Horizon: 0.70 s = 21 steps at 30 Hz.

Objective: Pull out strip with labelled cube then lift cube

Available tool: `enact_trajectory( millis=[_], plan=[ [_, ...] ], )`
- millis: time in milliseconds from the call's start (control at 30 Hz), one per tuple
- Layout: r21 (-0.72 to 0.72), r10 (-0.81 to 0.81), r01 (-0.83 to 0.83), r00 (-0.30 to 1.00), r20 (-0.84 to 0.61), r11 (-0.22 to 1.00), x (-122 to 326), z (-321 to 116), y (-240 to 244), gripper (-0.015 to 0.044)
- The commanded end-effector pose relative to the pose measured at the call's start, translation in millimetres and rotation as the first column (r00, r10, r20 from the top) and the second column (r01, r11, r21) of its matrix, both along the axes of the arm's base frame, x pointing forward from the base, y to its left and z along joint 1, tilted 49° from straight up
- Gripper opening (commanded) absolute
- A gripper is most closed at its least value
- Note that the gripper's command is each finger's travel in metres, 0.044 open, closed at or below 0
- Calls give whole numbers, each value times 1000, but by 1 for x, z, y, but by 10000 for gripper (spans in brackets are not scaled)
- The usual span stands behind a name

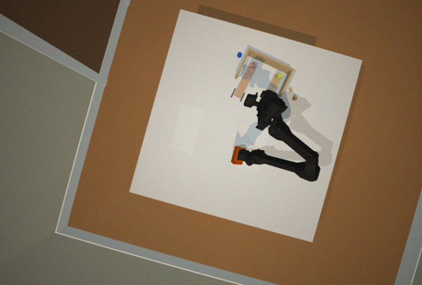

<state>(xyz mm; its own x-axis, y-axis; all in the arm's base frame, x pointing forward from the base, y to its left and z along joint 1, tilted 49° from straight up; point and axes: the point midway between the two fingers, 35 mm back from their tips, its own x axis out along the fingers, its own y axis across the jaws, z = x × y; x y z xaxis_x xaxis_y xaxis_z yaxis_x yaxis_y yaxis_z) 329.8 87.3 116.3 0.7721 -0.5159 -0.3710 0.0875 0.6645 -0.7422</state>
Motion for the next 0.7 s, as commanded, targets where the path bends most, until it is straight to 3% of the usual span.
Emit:
enact_trajectory(
  millis=[0, 333, 667],
  plan=[
    [38, -46, 48, 998, -51, 998, 20, -10, 5, 269],
    [108, -260, 295, 931, -255, 949, 74, -59, 9, 6],
    [49, -542, 617, 724, -427, 785, 89, -119, -10, 0]
  ],
)
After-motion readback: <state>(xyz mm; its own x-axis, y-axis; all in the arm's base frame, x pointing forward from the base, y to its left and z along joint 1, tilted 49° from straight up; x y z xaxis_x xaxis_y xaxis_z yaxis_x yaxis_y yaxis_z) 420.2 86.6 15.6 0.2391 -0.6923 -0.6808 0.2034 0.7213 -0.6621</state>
